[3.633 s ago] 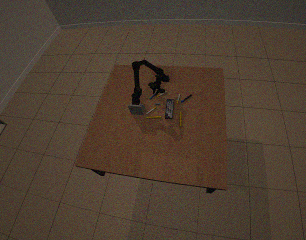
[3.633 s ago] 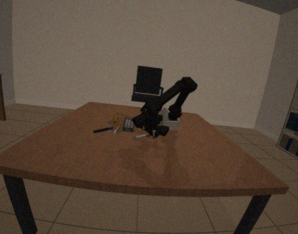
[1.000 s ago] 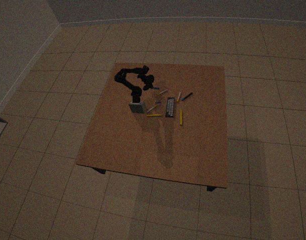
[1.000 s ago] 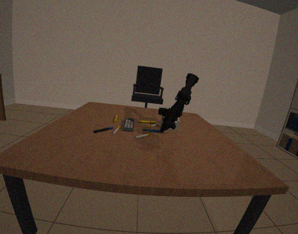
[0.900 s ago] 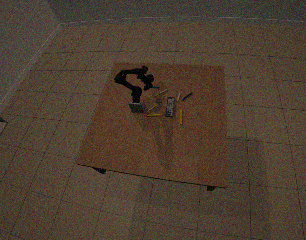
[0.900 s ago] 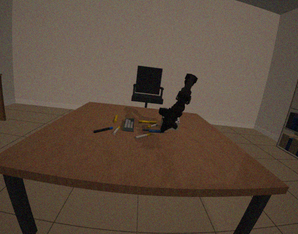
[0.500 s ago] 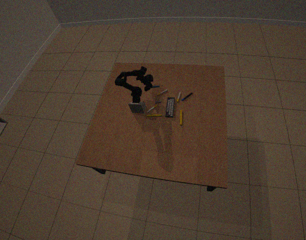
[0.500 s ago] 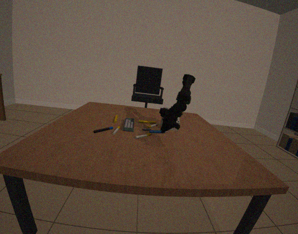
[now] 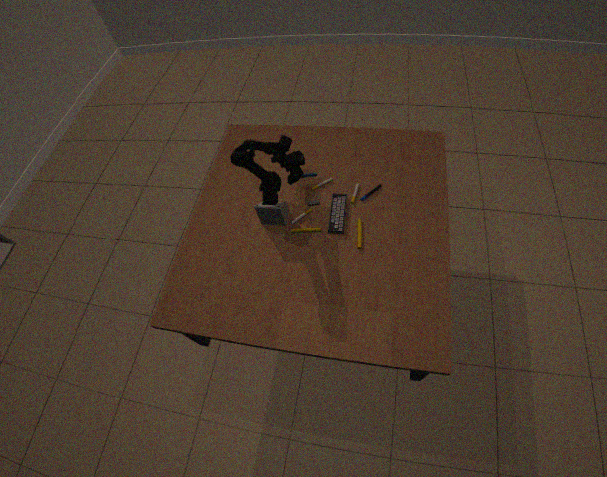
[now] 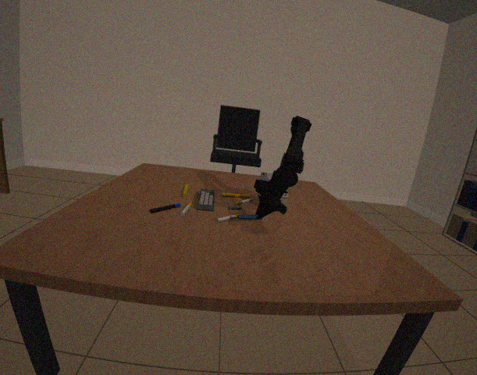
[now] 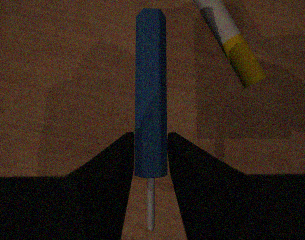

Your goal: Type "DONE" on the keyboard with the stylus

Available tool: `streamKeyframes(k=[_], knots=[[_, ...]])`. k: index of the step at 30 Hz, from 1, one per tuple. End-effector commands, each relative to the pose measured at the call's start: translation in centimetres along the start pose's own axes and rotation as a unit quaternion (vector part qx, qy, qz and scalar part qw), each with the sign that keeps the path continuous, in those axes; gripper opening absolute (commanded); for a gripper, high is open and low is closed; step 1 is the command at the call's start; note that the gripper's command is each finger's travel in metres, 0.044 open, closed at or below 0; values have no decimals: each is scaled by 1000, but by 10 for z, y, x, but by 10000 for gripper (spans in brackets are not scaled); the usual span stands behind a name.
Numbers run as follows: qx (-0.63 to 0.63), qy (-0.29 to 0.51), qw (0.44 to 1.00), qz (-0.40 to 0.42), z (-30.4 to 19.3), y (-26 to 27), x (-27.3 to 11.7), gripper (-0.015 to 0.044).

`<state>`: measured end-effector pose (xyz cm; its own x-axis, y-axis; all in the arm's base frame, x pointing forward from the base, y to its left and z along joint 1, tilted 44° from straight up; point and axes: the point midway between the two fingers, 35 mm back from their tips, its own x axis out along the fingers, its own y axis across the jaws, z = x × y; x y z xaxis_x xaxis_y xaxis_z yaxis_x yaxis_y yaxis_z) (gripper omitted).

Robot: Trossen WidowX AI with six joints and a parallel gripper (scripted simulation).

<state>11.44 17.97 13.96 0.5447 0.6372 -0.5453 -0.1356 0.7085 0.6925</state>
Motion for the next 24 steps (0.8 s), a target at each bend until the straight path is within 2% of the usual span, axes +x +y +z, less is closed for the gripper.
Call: streamKeyframes(k=[1,17,22,24], knots=[[1,-1,1000,-3,-3,-2,6,0],[1,-1,1000,-3,-14,-4,20,0],[-1,1,1000,-1,-13,-2,19,131],[-1,1,1000,-1,-13,-2,19,150]])
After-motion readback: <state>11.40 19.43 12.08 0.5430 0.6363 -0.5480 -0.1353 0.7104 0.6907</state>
